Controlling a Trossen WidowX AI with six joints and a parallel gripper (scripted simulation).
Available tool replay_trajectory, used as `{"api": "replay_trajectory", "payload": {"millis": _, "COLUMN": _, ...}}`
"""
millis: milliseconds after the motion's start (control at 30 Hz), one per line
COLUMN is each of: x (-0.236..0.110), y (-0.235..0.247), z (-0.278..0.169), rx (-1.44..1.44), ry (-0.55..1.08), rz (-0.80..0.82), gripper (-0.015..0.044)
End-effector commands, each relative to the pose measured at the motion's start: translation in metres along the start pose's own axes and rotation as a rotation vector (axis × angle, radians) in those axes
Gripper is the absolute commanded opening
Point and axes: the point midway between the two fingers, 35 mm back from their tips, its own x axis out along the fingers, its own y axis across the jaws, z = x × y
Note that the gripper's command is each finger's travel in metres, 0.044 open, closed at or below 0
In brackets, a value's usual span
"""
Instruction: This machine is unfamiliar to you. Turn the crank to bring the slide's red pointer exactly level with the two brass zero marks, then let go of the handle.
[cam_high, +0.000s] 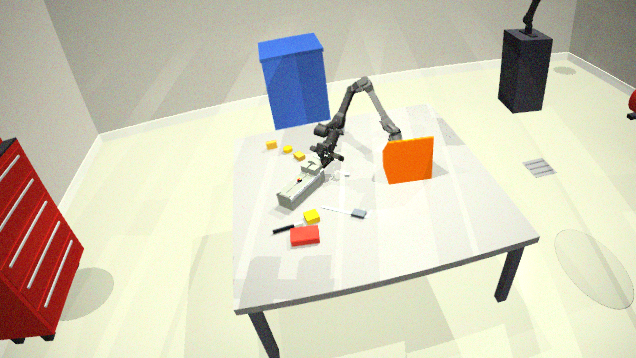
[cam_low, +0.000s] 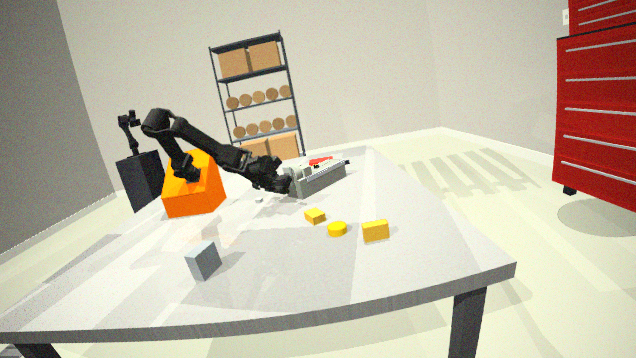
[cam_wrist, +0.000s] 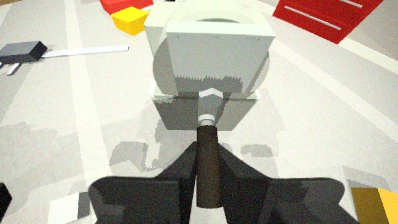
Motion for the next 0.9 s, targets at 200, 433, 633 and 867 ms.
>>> {"api": "replay_trajectory", "payload": {"millis": 200, "x": -0.0001, "y": 0.0102, "z": 0.0000, "rx": 0.005, "ry": 0.001, "rz": 0.022, "gripper": 0.0000}}
{"api": "replay_trajectory", "payload": {"millis": 433, "x": -0.0005, "y": 0.0115, "z": 0.0003, "rx": 0.005, "ry": 0.001, "rz": 0.022, "gripper": 0.0000}}
{"api": "replay_trajectory", "payload": {"millis": 633, "x": -0.0011, "y": 0.0130, "z": 0.0008, "rx": 0.005, "ry": 0.001, "rz": 0.022, "gripper": 0.0000}}
{"api": "replay_trajectory", "payload": {"millis": 867, "x": -0.0020, "y": 0.0152, "z": 0.0016, "rx": 0.005, "ry": 0.001, "rz": 0.022, "gripper": 0.0000}}
